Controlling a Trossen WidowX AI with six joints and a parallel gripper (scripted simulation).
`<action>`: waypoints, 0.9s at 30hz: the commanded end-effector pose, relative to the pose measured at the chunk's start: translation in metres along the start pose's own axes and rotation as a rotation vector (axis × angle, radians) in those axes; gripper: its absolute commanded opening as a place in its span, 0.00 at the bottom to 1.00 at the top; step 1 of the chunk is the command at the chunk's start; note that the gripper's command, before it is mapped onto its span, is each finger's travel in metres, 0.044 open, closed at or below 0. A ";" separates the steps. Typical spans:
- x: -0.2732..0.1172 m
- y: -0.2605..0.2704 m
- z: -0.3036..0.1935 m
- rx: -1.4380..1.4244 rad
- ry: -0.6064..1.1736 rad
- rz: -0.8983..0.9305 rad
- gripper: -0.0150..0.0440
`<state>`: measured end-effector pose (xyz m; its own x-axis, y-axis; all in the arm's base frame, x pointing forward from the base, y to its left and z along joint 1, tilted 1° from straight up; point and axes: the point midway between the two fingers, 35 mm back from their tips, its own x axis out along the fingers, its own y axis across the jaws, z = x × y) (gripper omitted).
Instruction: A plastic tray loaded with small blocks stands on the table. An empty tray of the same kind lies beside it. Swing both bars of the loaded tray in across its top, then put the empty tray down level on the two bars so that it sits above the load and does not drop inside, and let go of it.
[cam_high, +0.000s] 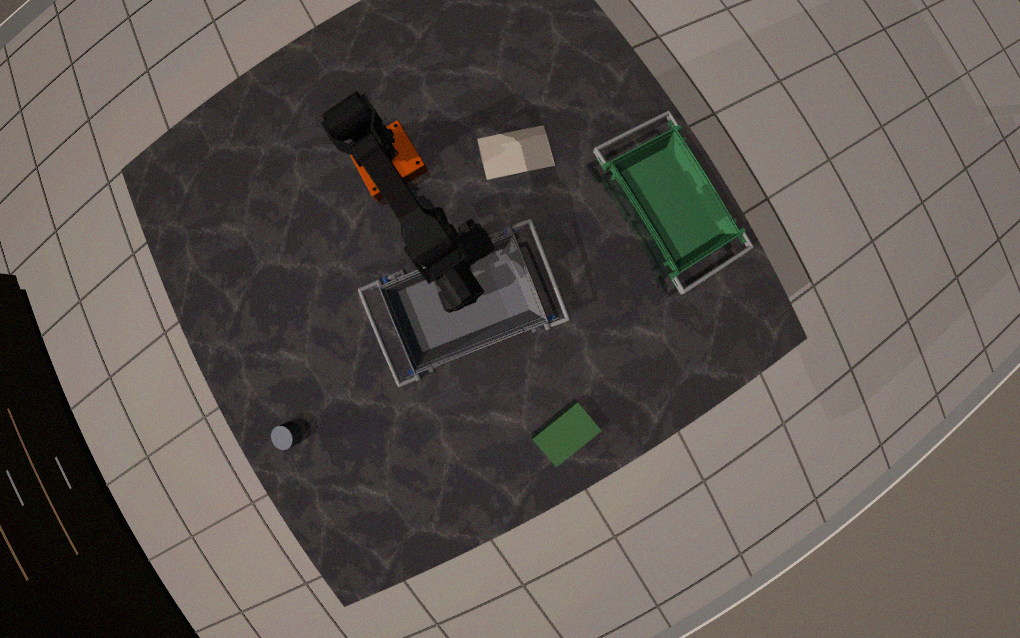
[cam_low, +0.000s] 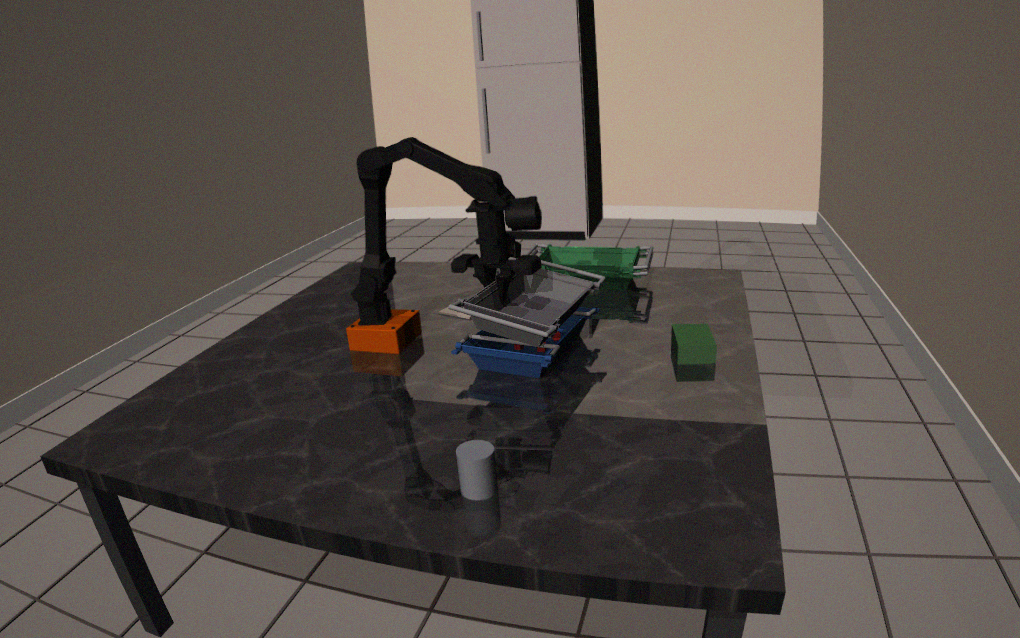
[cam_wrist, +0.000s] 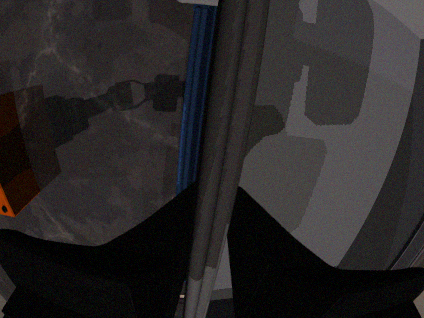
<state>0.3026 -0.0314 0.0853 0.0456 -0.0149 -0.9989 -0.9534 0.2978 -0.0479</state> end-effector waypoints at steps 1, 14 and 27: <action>0.006 0.007 -0.001 0.004 0.001 0.032 0.25; 0.015 0.010 -0.001 0.004 0.001 0.032 0.25; 0.015 0.010 -0.001 0.004 0.001 0.032 0.25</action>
<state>0.3018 -0.0310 0.0773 0.0519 -0.0163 -0.9985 -0.9530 0.2981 -0.0544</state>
